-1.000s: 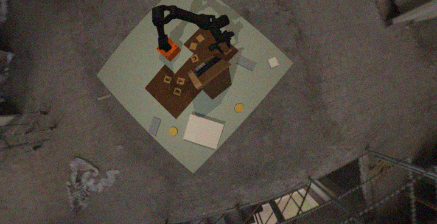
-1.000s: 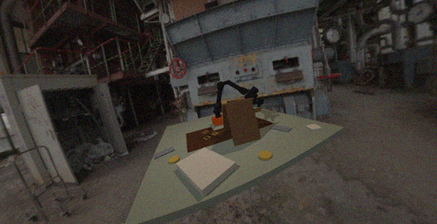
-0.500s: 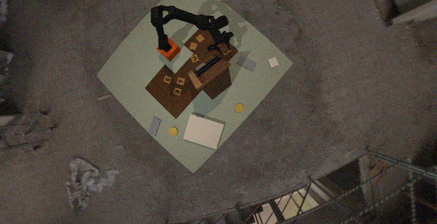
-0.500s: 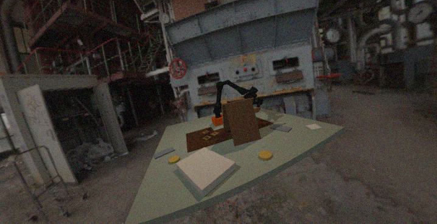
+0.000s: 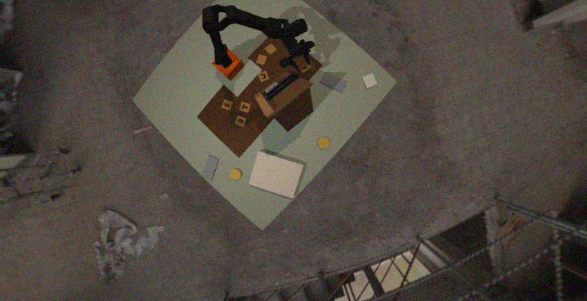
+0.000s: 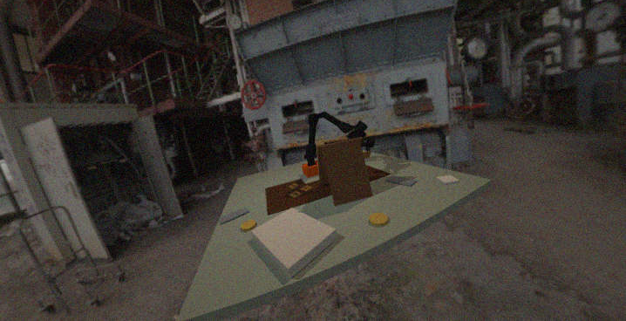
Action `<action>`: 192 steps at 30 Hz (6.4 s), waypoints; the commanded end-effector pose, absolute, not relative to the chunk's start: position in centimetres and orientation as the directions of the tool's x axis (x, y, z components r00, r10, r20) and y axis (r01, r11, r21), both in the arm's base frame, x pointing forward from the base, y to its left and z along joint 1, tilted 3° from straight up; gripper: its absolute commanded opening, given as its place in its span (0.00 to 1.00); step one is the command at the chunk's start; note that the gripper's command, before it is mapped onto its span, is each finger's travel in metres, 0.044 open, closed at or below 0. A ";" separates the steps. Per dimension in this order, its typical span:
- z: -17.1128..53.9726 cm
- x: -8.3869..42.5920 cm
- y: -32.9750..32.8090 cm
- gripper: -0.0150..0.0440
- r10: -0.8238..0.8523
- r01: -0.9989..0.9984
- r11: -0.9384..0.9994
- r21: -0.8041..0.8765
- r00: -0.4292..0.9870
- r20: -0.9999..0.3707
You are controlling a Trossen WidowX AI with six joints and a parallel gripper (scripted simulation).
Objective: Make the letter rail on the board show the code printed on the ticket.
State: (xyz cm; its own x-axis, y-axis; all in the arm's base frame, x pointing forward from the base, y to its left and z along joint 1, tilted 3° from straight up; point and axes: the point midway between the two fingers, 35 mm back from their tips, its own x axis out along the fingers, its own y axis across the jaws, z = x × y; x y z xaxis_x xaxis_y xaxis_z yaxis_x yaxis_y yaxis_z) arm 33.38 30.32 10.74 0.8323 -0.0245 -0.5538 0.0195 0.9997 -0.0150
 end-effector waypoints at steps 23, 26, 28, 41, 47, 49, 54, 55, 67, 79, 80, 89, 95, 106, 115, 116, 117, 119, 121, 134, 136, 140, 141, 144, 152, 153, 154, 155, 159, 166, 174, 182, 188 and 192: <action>10.7 33.3 28.9 0.25 -0.024 0.014 1.000 -0.022 0.831 -0.555; 10.7 33.3 28.7 0.25 -0.024 0.014 1.000 -0.022 0.831 -0.555; 10.7 33.3 28.6 0.25 -0.024 0.014 1.000 -0.022 0.831 -0.555; 10.7 33.3 27.9 0.25 -0.024 0.014 1.000 -0.023 0.831 -0.555; 10.7 33.3 27.6 0.25 -0.025 0.014 1.000 -0.023 0.831 -0.555; 10.7 33.3 27.5 0.25 -0.025 0.014 1.000 -0.023 0.831 -0.555; 10.7 33.3 27.3 0.25 -0.025 0.014 1.000 -0.023 0.831 -0.555; 10.7 33.3 27.2 0.25 -0.025 0.014 1.000 -0.023 0.831 -0.555; 10.7 33.3 26.6 0.25 -0.025 0.014 1.000 -0.024 0.831 -0.555; 10.7 33.3 26.0 0.25 -0.026 0.014 1.000 -0.025 0.831 -0.555; 10.7 33.3 26.0 0.25 -0.026 0.014 1.000 -0.025 0.831 -0.555; 10.7 33.3 25.5 0.25 -0.026 0.014 1.000 -0.025 0.831 -0.555; 10.7 33.3 25.2 0.25 -0.026 0.014 1.000 -0.025 0.831 -0.555; 10.7 33.3 24.7 0.25 -0.026 0.014 1.000 -0.026 0.831 -0.555; 10.7 33.2 24.2 0.25 -0.027 0.014 1.000 -0.026 0.831 -0.555; 10.7 33.2 24.2 0.25 -0.027 0.014 1.000 -0.026 0.831 -0.555; 10.7 33.2 24.1 0.25 -0.027 0.014 1.000 -0.026 0.831 -0.555; 10.7 33.2 24.0 0.25 -0.027 0.014 1.000 -0.027 0.831 -0.555; 10.7 33.2 23.9 0.25 -0.027 0.014 1.000 -0.027 0.831 -0.555; 10.8 33.2 23.3 0.25 -0.027 0.014 1.000 -0.027 0.831 -0.555; 10.8 33.2 23.1 0.25 -0.027 0.014 1.000 -0.027 0.831 -0.555; 10.8 33.2 23.0 0.25 -0.027 0.014 1.000 -0.028 0.831 -0.555; 10.8 33.2 23.0 0.25 -0.027 0.014 1.000 -0.028 0.831 -0.555; 10.8 33.3 23.0 0.25 -0.027 0.014 1.000 -0.028 0.831 -0.555; 10.8 33.3 22.6 0.25 -0.028 0.014 1.000 -0.028 0.832 -0.555; 10.8 33.3 22.5 0.25 -0.028 0.014 1.000 -0.028 0.832 -0.555; 10.8 33.3 22.5 0.25 -0.028 0.014 1.000 -0.028 0.832 -0.555; 10.8 33.3 22.4 0.25 -0.028 0.014 0.999 -0.028 0.832 -0.555; 10.8 33.3 22.1 0.25 -0.028 0.014 0.999 -0.028 0.832 -0.555; 10.8 33.3 21.7 0.25 -0.028 0.014 0.999 -0.029 0.832 -0.555; 10.8 33.2 21.1 0.25 -0.028 0.014 0.999 -0.029 0.832 -0.555; 10.8 33.2 20.6 0.25 -0.029 0.014 0.999 -0.030 0.832 -0.555; 10.8 33.2 20.1 0.25 -0.029 0.014 0.999 -0.031 0.832 -0.555; 10.9 33.2 19.8 0.25 -0.029 0.014 0.999 -0.031 0.832 -0.555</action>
